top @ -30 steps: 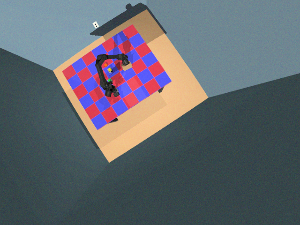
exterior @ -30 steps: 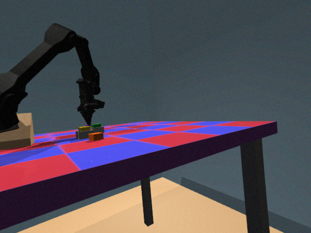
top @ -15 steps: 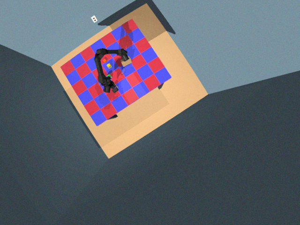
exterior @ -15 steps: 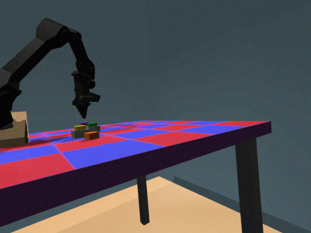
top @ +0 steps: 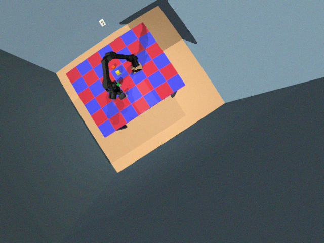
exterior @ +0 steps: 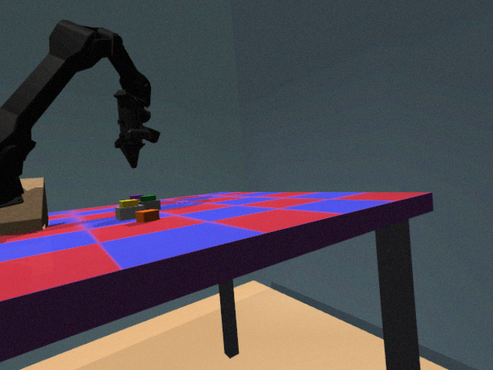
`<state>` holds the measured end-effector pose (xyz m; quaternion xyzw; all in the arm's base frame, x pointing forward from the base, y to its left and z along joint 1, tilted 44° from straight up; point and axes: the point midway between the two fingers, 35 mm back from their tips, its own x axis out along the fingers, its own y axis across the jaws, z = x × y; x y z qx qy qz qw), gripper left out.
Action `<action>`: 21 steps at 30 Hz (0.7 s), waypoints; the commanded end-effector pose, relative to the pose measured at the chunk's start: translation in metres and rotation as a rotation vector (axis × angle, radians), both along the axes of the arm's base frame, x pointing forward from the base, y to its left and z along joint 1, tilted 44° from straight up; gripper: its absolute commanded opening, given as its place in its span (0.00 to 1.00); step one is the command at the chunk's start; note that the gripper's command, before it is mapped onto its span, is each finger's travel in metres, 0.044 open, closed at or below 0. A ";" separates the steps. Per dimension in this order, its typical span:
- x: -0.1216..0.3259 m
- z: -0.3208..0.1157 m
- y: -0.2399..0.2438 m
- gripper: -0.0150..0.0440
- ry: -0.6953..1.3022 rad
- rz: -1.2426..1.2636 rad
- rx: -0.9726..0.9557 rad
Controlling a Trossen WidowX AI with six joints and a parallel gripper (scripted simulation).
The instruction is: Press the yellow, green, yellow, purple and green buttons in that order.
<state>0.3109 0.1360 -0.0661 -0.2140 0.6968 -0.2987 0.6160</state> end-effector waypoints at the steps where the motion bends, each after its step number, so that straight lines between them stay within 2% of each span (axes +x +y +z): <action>1: 0.003 0.040 -0.035 0.29 -0.010 -0.005 0.002; 5: -0.008 0.078 -0.078 0.29 -0.008 -0.006 -0.003; 8: -0.014 0.090 -0.093 0.29 -0.007 -0.007 -0.006; 13: -0.015 0.088 -0.095 0.29 -0.007 -0.007 -0.006; 17: -0.021 0.052 -0.128 0.29 -0.008 -0.007 -0.007; 21: -0.024 0.045 -0.135 0.29 -0.008 -0.007 -0.008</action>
